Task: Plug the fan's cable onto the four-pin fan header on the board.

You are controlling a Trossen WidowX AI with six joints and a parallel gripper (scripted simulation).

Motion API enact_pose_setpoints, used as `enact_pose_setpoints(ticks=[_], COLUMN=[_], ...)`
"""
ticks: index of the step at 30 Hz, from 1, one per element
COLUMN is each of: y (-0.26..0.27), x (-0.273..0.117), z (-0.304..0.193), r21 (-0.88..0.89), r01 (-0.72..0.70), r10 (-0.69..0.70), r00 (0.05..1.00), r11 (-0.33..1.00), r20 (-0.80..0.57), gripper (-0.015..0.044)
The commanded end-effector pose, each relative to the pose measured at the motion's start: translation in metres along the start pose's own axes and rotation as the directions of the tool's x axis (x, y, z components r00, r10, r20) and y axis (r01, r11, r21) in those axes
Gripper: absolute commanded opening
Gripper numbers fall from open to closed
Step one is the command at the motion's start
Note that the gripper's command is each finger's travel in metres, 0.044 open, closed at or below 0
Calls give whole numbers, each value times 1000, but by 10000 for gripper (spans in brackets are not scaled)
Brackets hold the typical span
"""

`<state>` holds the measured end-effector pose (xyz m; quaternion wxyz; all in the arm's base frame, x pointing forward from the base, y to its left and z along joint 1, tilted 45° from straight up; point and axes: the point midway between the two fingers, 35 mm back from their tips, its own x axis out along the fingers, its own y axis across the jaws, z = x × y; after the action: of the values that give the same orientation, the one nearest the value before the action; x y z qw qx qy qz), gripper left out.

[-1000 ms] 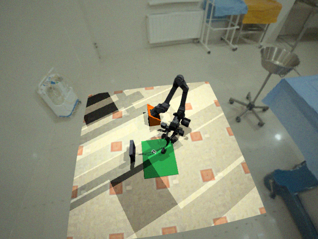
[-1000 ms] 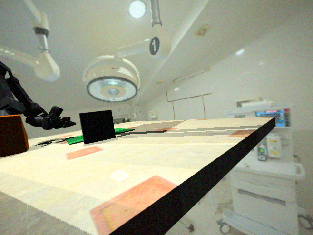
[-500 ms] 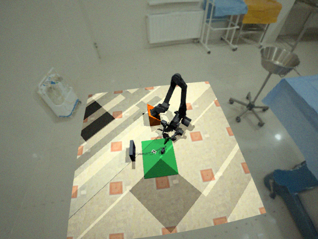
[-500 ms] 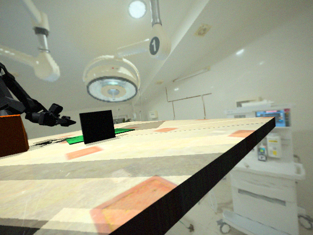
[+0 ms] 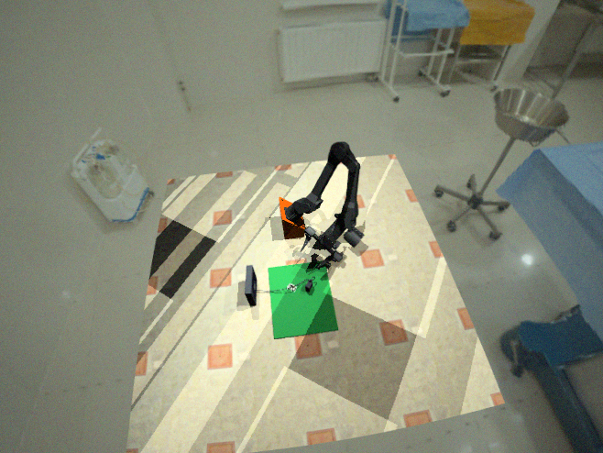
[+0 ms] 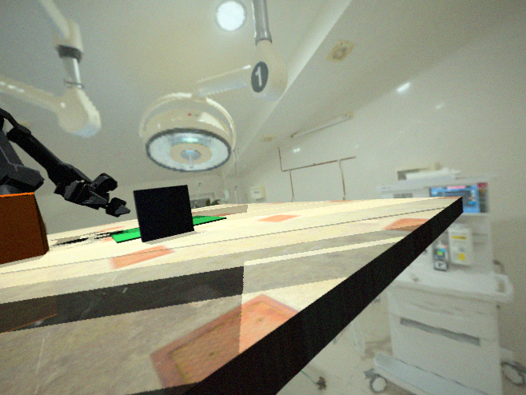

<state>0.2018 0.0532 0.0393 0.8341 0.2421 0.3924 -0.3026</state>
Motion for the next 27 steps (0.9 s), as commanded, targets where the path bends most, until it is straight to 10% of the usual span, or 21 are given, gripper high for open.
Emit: enact_pose_setpoints(ticks=[1,27], y=[-2,-17], x=[3,9], z=[0,-2], r21=[-51,-271], r01=[40,57], r10=[-43,-186], r00=[997,857], r11=[998,961], r20=[-64,-480], gripper=[440,440])
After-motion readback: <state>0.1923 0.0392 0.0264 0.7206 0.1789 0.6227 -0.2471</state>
